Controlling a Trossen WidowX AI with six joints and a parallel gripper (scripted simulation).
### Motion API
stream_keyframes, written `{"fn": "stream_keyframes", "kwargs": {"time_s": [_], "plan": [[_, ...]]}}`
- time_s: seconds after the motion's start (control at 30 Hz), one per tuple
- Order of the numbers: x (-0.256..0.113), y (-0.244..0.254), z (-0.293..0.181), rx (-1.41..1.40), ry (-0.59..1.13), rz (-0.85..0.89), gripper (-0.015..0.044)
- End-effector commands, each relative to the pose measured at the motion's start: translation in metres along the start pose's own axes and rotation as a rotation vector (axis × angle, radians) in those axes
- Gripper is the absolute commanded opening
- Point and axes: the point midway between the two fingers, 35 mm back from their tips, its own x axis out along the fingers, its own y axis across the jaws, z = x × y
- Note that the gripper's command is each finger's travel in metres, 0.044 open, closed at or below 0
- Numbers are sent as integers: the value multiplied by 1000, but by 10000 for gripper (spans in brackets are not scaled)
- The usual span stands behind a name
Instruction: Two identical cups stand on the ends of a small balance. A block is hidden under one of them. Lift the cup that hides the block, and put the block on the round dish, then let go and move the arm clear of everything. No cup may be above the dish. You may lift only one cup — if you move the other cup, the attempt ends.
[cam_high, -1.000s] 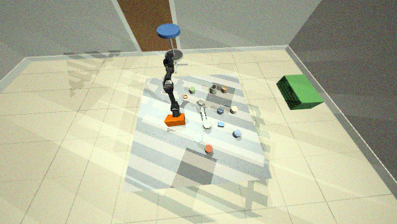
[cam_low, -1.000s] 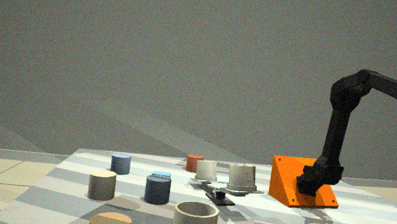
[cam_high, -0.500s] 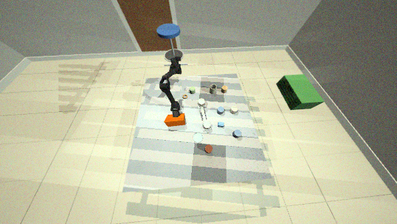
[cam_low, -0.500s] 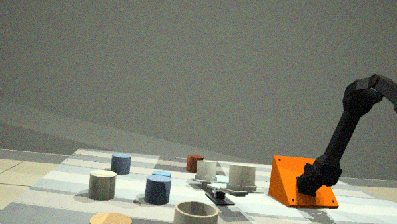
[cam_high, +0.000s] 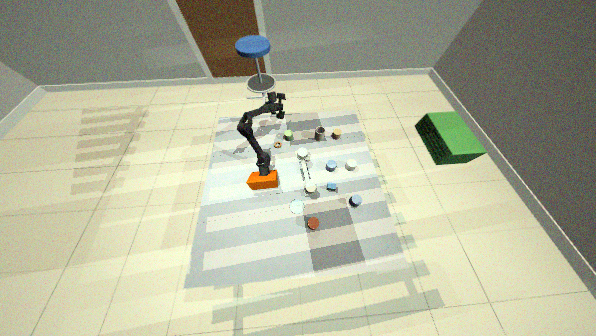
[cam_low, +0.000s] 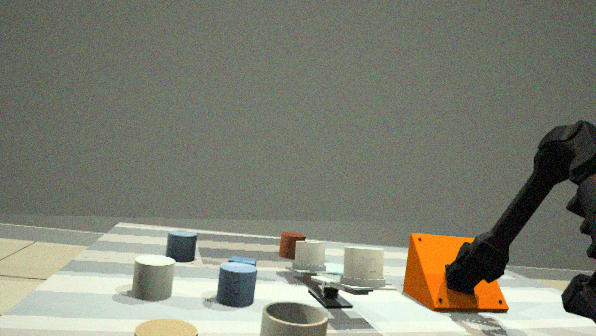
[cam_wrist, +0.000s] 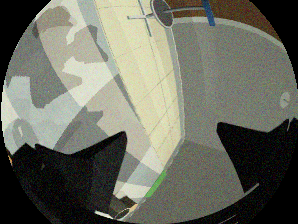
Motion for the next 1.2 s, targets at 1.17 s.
{"fn": "stream_keyframes", "kwargs": {"time_s": [1.17], "plan": [[-89, 121, -244, 371, 641, 372, 440]]}}
